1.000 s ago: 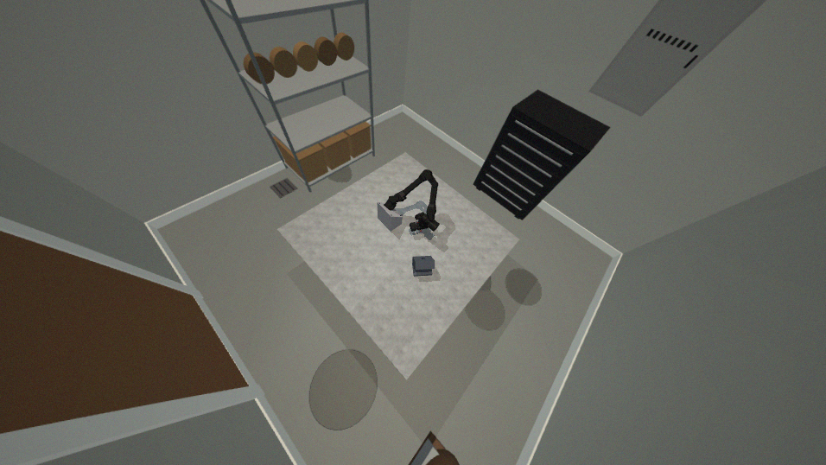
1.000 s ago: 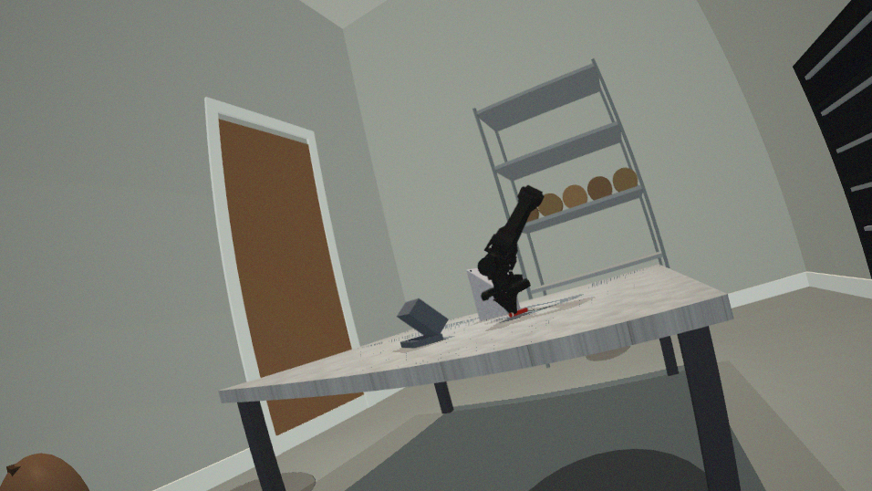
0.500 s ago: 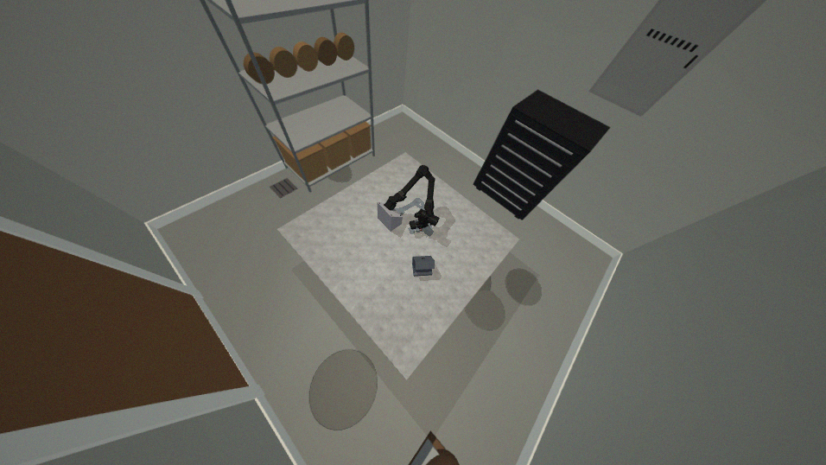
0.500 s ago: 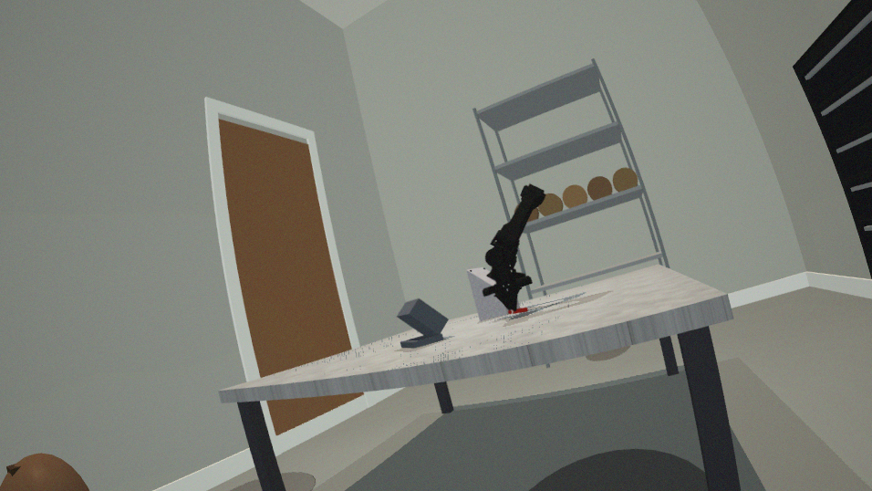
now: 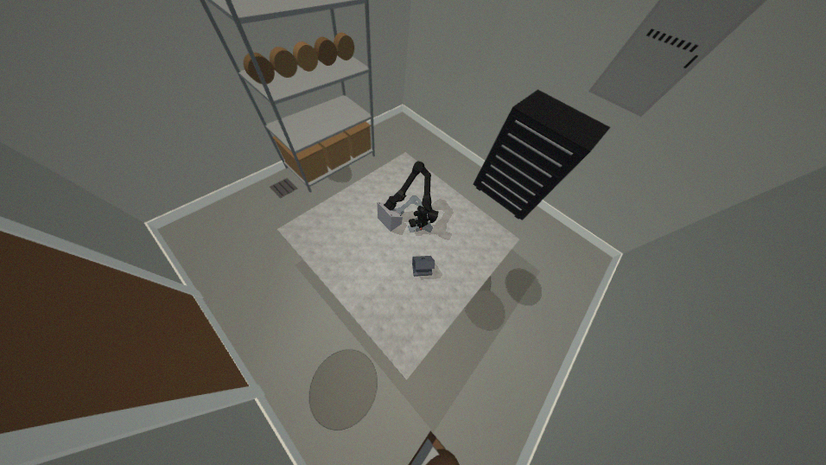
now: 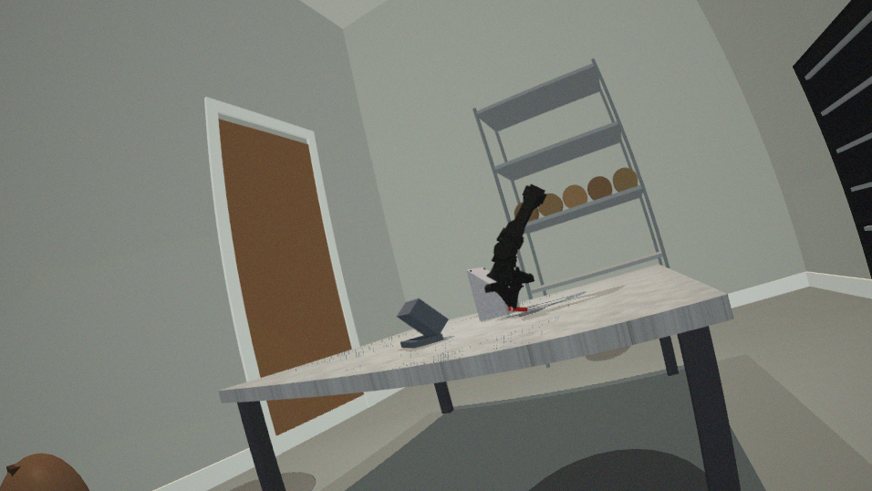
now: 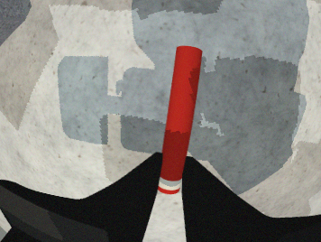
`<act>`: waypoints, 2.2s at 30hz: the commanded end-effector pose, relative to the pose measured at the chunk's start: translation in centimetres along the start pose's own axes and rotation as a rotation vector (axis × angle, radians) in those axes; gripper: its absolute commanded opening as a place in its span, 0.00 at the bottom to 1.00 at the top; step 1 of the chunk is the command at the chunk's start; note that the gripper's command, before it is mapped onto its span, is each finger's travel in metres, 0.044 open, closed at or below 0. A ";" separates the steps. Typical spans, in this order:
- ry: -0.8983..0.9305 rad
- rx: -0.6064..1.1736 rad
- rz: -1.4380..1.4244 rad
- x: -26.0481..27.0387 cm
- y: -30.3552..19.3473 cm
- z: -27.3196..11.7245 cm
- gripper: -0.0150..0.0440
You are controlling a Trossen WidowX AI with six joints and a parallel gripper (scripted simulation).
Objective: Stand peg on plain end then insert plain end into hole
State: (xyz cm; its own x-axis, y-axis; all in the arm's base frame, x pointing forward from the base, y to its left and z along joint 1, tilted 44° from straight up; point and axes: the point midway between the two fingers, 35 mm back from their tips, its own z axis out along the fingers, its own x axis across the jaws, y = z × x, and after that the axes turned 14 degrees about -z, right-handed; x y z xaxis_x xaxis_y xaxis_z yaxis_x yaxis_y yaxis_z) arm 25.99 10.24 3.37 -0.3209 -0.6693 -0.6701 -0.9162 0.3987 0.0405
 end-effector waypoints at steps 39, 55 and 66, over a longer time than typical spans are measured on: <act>0.089 0.350 0.004 -0.5 2.1 -1.8 0.34; 0.122 0.485 0.005 -0.7 3.1 -2.3 0.34; 0.144 0.577 0.006 -0.9 3.7 -2.6 0.34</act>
State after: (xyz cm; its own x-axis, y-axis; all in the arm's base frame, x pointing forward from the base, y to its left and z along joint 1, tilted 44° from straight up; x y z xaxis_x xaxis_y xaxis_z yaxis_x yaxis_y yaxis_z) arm 22.51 10.74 6.12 -0.3846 -0.7273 -0.5684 -0.6635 0.6459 -0.3775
